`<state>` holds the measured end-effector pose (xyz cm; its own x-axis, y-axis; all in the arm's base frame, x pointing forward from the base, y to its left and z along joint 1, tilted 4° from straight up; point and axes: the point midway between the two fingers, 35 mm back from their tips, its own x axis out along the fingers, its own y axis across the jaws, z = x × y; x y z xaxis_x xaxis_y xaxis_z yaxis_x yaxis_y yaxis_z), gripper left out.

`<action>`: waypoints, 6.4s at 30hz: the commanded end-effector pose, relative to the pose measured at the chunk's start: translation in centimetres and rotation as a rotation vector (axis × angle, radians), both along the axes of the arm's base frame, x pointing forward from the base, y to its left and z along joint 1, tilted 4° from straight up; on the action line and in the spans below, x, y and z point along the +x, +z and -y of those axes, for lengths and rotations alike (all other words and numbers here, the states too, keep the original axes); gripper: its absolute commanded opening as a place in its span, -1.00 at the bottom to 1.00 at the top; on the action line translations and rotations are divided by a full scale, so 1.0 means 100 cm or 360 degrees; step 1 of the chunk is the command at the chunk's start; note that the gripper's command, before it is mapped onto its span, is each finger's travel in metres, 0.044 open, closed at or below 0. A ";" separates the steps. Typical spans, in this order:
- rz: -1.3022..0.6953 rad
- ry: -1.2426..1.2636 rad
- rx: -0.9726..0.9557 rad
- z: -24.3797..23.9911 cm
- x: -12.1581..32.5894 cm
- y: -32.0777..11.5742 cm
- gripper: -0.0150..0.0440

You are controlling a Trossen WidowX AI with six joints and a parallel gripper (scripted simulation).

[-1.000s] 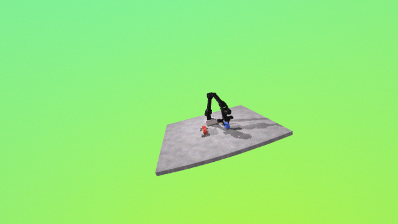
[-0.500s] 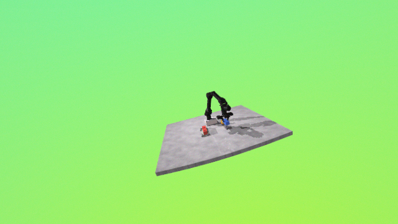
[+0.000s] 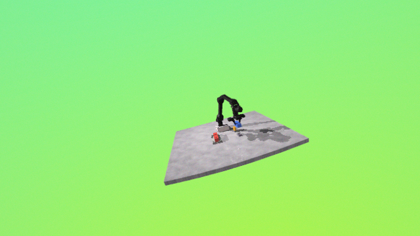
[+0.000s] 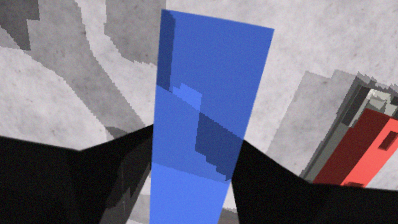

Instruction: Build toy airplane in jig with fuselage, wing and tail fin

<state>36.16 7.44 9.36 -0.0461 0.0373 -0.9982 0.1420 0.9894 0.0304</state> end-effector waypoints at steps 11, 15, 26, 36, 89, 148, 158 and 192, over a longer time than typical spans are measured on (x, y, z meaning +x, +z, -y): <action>0.0031 0.0044 0.0008 0.006 -0.002 0.028 -0.49; 0.0036 0.0143 0.0009 0.020 -0.003 0.026 -0.49; 0.0050 0.0345 0.0020 0.053 -0.010 0.022 -0.49; 0.0060 0.0588 0.0023 0.084 -0.019 0.018 -0.49; 0.0073 0.2083 0.0062 0.220 -0.117 -0.016 -0.49; 0.0073 0.2341 0.0079 0.235 -0.139 -0.047 0.17; 0.0073 0.2341 0.0079 0.235 -0.140 -0.062 0.17; 0.0080 0.2336 0.0081 0.234 -0.140 -0.061 1.00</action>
<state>22.15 -15.95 3.25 -0.0394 0.0235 -0.9989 -0.9698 0.2398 0.0439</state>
